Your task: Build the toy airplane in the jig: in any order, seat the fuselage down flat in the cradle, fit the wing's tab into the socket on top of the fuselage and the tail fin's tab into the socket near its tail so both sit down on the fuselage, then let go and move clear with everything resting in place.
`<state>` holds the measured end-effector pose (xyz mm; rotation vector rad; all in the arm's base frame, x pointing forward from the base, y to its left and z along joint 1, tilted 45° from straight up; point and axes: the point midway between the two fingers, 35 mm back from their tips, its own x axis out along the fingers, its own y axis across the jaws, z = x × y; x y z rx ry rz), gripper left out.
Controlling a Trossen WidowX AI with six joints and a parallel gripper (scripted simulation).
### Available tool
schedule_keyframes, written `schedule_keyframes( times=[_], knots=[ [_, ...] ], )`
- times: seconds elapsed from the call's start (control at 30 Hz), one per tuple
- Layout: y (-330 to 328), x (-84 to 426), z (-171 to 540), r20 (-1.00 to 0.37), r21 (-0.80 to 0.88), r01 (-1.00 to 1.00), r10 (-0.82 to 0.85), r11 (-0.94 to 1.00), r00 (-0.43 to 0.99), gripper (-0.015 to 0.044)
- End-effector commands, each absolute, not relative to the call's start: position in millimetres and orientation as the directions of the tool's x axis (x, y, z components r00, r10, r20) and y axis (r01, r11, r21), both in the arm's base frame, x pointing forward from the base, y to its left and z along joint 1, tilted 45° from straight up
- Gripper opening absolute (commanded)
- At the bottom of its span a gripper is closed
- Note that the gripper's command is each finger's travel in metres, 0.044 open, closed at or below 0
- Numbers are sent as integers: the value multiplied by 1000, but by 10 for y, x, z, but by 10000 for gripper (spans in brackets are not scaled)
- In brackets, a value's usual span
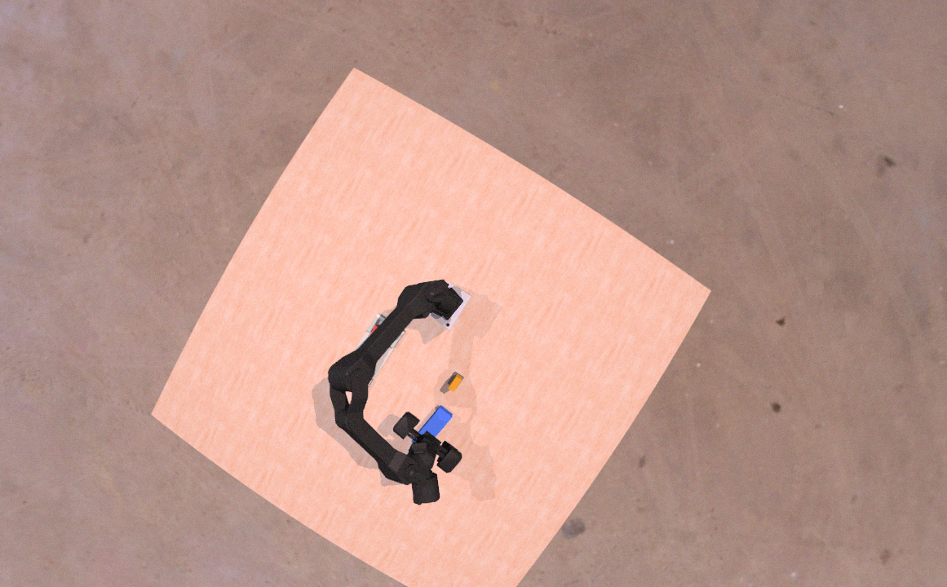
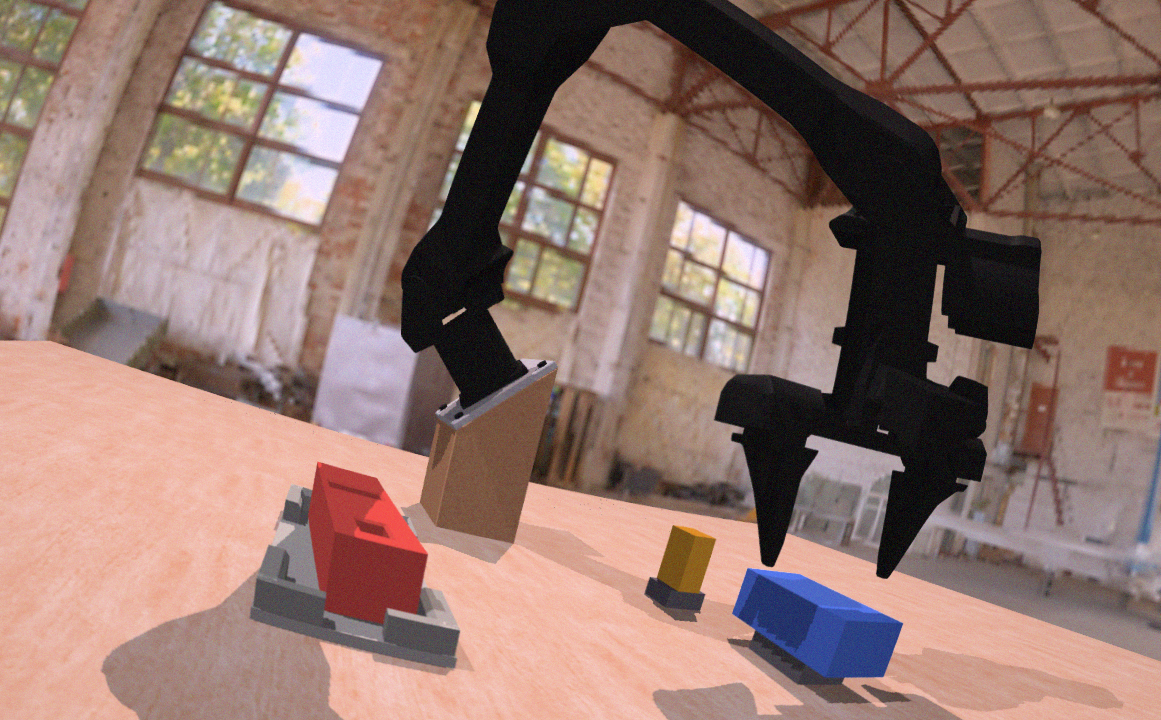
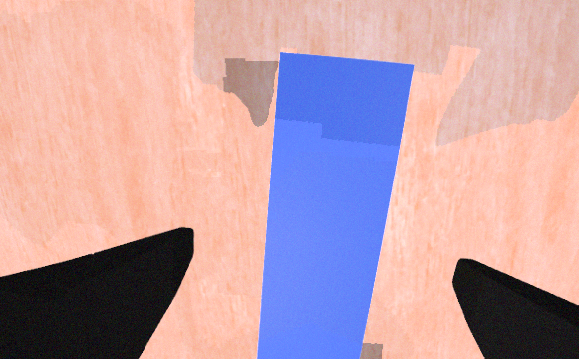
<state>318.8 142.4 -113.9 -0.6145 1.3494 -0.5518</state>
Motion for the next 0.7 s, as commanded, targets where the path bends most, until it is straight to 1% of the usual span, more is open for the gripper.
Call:
schedule_keyframes(
  times=[0.0,0.67],
  knots=[
    [1370,3197,-1189,-713,-692,9,-686,721,142,440],
    [1146,3239,-1413,-712,-694,10,-688,720,143,440]
  ],
)
